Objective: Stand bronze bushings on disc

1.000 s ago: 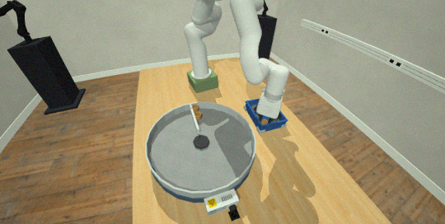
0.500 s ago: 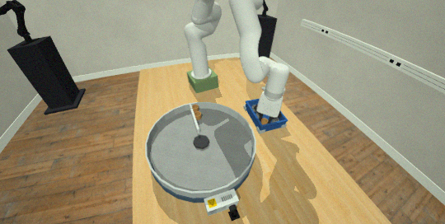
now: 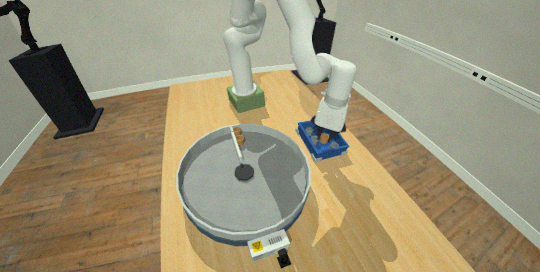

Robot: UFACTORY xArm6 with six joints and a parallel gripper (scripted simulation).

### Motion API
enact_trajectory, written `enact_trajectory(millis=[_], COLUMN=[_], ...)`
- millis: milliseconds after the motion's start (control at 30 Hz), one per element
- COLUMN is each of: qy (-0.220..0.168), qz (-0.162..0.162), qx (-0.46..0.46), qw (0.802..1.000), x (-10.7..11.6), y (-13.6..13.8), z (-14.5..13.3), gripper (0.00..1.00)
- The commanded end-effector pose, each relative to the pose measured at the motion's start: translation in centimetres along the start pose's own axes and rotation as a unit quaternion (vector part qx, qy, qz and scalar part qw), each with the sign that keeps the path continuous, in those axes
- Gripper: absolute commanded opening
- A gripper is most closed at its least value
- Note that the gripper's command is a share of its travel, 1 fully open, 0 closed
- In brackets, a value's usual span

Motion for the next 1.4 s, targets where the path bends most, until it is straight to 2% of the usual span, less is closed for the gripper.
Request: enact_trajectory(millis=[0,200,400,1133,1367], qy=[0.000,0.000,0.000,0.000,0.000], qz=[-0.001,-0.001,-0.001,-0.001,-0.001], qx=[0.000,0.000,0.000,0.000,0.000], qw=[1.000,1.000,1.000,1.000,1.000], x=[1.1,3.6,4.9,5.1,5.1], y=[0.0,0.0,0.0,0.0,-2.1], z=[0.0,0.0,0.0,-0.1,-2.3], gripper=[0.00,0.00,0.00,0.00,0.00])
Point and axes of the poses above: the point where the finger pads meet when closed, its own x axis back along the fingers, its own y axis across the jaws, z = x × y, the point moved 2 cm from there along x, back along the fingers, and after that the axes turned 9 degrees about -x, right-handed, at the moved point
